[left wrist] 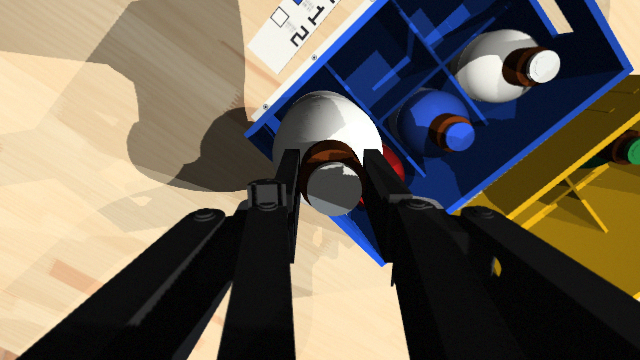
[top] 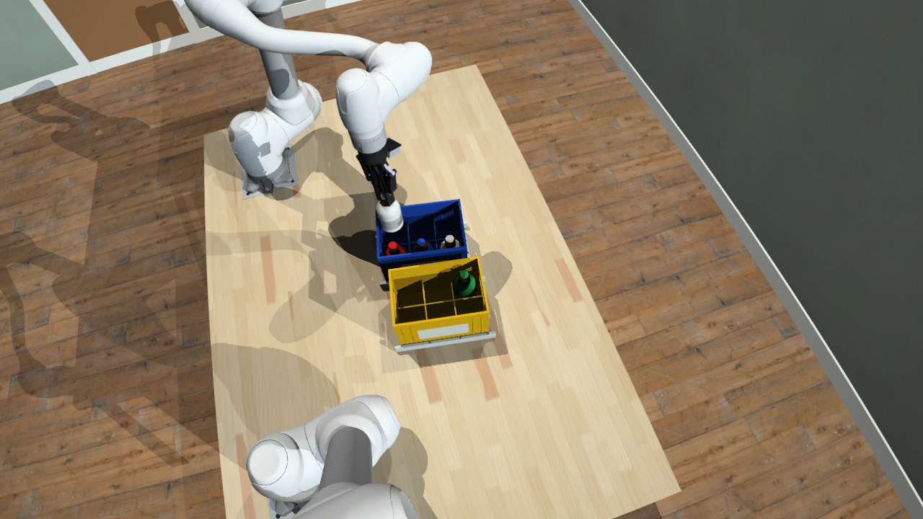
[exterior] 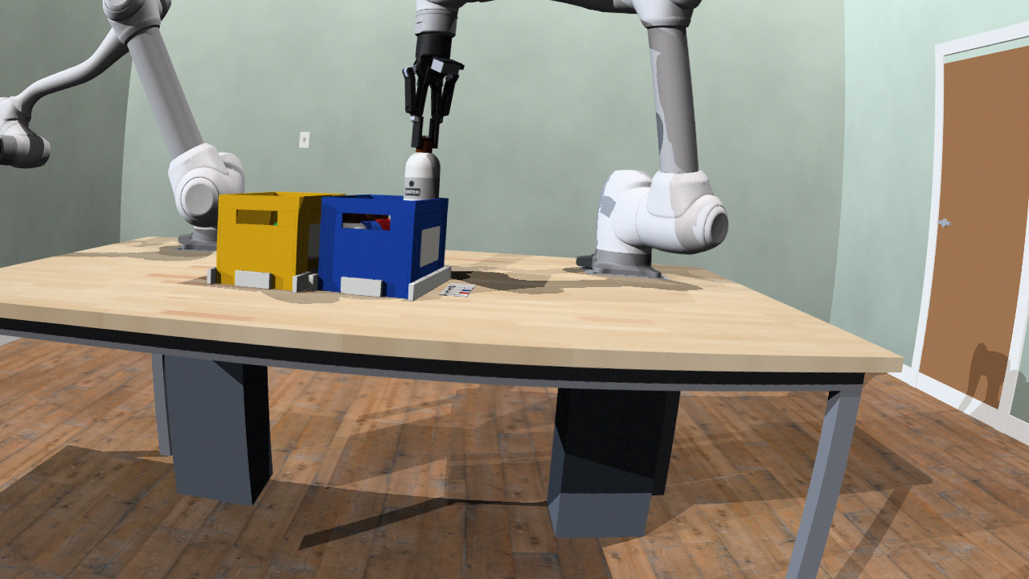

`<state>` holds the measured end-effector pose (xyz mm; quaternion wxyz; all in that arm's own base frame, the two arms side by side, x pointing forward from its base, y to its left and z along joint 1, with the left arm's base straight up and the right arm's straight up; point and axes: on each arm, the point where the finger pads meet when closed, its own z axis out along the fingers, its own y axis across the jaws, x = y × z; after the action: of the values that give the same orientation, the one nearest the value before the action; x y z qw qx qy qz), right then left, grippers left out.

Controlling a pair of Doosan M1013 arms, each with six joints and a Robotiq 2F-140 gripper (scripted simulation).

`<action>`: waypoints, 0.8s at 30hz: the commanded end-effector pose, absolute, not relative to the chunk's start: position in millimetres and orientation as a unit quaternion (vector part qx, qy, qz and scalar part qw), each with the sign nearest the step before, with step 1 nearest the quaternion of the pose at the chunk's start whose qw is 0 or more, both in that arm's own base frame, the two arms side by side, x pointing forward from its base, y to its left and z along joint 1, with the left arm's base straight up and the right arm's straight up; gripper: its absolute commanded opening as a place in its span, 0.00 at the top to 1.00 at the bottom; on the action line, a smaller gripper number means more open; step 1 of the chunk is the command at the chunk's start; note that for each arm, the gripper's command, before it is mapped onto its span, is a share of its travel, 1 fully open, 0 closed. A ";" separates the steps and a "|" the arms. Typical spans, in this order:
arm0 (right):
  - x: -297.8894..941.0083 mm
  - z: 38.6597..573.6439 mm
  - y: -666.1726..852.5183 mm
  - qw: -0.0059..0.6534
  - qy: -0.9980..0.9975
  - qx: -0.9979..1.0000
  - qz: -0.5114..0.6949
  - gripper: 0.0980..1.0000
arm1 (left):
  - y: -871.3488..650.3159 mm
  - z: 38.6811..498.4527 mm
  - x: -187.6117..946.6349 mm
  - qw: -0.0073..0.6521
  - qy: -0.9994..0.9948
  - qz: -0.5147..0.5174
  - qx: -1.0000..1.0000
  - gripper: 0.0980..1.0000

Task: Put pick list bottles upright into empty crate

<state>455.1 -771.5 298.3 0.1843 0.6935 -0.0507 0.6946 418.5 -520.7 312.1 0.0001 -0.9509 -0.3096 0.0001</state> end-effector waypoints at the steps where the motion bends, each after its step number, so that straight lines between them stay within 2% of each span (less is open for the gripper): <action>1: 455.1 299.7 -771.6 0.185 -0.050 0.693 0.695 0.00 | -520.8 309.1 418.7 0.000 -0.310 0.000 -0.951 1.00; 24: 455.1 299.7 -771.6 0.185 -0.050 0.693 0.695 0.00 | -520.8 290.1 418.7 0.000 -0.310 0.000 -0.951 1.00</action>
<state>455.1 -771.5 298.3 0.1843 0.6935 -0.0507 0.6946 418.5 -520.7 291.8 0.0001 -0.9509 -0.3096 0.0001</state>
